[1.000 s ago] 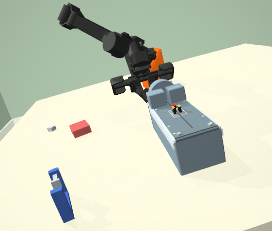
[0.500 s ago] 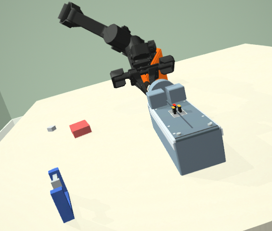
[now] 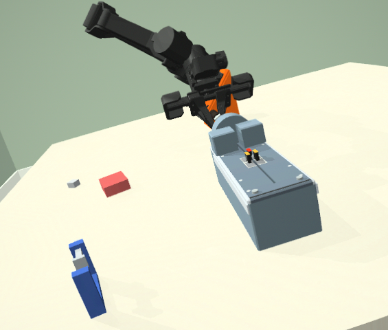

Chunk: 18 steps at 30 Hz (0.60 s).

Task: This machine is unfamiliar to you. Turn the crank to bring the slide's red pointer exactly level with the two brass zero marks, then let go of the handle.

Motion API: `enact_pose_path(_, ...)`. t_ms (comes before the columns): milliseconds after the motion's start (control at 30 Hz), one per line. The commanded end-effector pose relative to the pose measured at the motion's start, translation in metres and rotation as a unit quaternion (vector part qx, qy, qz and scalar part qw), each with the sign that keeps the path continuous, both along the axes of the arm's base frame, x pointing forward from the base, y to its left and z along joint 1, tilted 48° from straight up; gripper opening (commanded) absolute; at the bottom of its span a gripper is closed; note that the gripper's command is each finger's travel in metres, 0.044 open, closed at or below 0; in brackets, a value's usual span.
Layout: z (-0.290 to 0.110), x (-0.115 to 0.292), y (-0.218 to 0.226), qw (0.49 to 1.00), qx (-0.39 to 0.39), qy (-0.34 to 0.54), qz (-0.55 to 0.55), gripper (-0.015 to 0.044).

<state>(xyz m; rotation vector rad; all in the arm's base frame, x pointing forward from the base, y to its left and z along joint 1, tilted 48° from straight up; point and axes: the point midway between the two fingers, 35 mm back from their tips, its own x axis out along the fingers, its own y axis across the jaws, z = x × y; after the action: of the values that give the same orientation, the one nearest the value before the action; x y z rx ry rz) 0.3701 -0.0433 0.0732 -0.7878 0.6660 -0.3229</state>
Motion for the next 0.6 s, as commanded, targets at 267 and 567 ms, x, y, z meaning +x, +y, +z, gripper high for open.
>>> enact_pose_path(267,-0.0056,-0.0004,0.0111,1.0,0.001,0.002,0.008,0.0)
enact_pose_path(567,-0.0072,-0.0002,0.0124,1.0,0.001,0.002,0.008,0.0)
